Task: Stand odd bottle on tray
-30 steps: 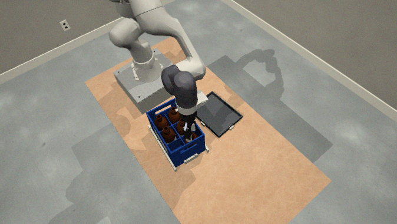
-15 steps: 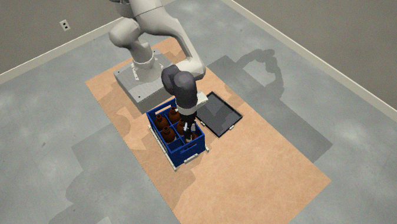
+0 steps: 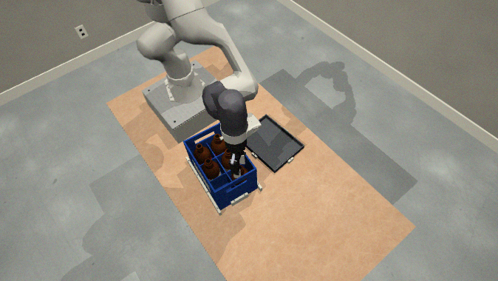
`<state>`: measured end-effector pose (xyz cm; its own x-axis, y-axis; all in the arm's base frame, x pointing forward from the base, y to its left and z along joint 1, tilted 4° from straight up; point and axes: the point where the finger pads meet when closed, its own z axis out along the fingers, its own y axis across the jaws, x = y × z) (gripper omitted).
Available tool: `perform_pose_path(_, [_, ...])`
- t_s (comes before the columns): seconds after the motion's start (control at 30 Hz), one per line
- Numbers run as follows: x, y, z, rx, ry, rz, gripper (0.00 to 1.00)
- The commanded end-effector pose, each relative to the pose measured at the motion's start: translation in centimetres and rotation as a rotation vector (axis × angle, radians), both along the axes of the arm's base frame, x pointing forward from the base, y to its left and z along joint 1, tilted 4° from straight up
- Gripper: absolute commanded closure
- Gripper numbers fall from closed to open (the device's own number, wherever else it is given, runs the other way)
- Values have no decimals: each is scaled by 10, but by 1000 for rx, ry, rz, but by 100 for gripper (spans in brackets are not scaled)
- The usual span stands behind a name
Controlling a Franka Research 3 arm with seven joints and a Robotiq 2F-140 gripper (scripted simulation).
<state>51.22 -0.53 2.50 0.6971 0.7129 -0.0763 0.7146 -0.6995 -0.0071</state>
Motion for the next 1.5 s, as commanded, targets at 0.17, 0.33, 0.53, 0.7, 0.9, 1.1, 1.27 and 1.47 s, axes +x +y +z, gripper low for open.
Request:
perform_pose_path(0.17, [0,0,-1,2,0,2,90])
perform_pose_path(0.33, [0,0,-1,2,0,2,90])
perform_pose_path(0.53, [0,0,-1,2,0,2,90])
perform_pose_path(0.7, [0,0,-1,2,0,2,90])
perform_pose_path(0.9, [0,0,-1,2,0,2,90])
perform_pose_path(1.1, [0,0,-1,2,0,2,90])
perform_pose_path(1.27, [0,0,-1,2,0,2,90])
perform_pose_path(1.47, [0,0,-1,2,0,2,90])
